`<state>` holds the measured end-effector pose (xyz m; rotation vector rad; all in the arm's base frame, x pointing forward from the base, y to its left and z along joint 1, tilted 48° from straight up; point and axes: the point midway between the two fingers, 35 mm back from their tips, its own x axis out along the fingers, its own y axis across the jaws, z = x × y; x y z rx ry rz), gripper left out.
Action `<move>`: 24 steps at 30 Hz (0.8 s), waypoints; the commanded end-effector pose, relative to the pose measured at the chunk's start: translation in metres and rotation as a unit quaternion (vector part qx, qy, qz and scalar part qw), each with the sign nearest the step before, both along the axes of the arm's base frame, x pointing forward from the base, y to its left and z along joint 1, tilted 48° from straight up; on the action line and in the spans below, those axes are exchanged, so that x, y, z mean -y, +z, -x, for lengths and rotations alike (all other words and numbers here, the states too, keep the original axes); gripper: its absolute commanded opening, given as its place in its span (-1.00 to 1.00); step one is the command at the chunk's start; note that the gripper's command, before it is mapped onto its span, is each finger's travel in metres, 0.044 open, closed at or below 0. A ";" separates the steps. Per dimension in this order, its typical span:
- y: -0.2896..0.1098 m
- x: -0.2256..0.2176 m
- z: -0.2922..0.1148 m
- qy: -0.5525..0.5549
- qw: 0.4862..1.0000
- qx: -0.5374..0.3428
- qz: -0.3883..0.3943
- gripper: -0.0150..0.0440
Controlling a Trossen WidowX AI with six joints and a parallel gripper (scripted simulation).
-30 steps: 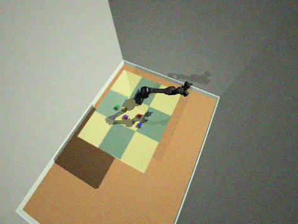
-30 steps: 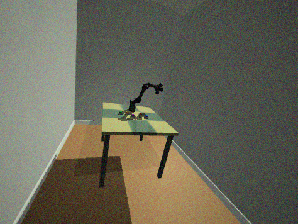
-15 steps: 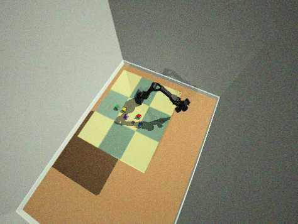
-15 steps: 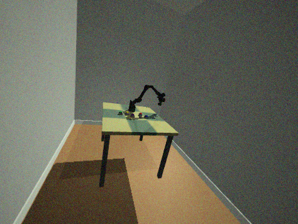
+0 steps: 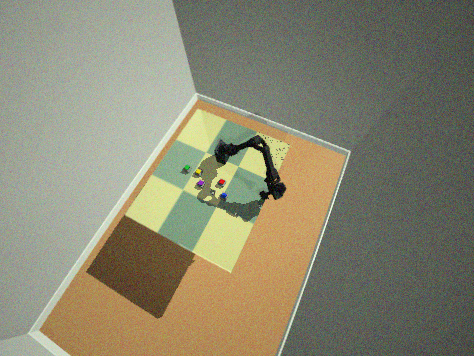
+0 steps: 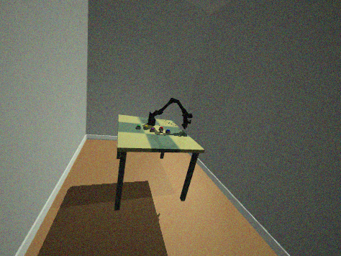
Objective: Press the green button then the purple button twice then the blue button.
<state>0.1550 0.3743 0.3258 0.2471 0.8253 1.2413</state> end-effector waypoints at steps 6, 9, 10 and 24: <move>-0.086 0.050 -0.121 -0.094 0.989 -0.001 0.117 0.86; -0.112 0.075 -0.153 -0.119 0.981 -0.010 0.151 0.86; -0.121 0.085 -0.163 -0.126 0.979 -0.013 0.162 0.86; -0.254 0.248 -0.244 -0.162 0.938 -0.098 0.290 0.86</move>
